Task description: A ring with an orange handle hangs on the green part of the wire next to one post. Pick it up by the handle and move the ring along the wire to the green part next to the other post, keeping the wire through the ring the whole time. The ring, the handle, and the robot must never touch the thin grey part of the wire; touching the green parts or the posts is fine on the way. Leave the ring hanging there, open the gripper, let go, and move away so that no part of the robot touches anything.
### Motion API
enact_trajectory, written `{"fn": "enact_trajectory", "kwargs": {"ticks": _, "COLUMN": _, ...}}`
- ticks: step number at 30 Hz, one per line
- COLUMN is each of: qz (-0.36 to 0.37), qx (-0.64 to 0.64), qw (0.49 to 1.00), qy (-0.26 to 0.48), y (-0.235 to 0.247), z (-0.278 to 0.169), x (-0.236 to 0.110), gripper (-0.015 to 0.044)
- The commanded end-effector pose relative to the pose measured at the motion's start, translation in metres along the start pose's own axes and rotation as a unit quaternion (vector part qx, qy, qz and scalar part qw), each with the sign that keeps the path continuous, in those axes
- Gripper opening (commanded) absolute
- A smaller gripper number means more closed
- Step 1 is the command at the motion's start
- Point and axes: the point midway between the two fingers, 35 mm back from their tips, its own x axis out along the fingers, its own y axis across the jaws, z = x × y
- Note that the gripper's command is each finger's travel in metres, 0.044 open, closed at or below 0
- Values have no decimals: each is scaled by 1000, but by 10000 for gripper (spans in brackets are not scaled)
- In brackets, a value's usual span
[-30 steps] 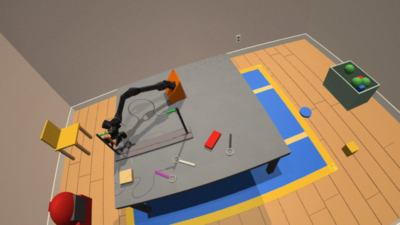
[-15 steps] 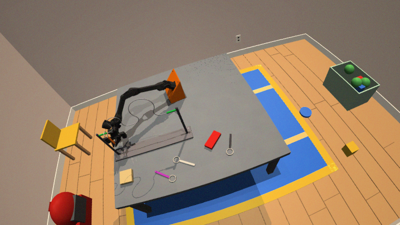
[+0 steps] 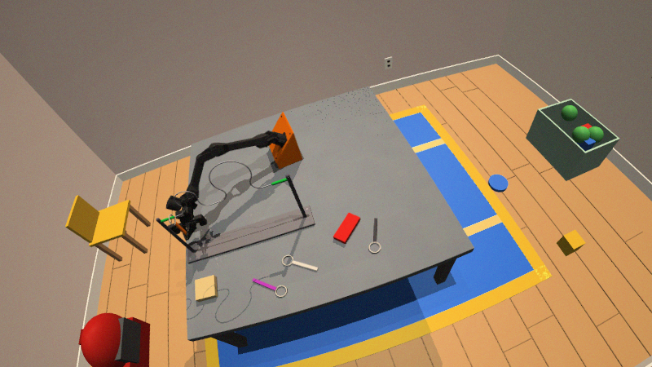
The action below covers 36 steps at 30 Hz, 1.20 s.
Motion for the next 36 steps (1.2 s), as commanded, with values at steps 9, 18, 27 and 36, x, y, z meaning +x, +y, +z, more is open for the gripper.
{"fn": "enact_trajectory", "kwargs": {"ticks": 9, "qz": 1, "qx": -1, "qw": 1000, "qy": 0, "y": 2, "z": 14, "x": 0, "gripper": -150}}
{"fn": "enact_trajectory", "kwargs": {"ticks": 18, "qz": 1, "qx": -1, "qw": 1000, "qy": 0, "y": 2, "z": 14, "x": 0, "gripper": -150}}
{"fn": "enact_trajectory", "kwargs": {"ticks": 27, "qz": 1, "qx": -1, "qw": 1000, "qy": 0, "y": 2, "z": 14, "x": 0, "gripper": -150}}
{"fn": "enact_trajectory", "kwargs": {"ticks": 36, "qz": 1, "qx": 0, "qw": 1000, "qy": 17, "y": 8, "z": 14, "x": -4, "gripper": -150}}
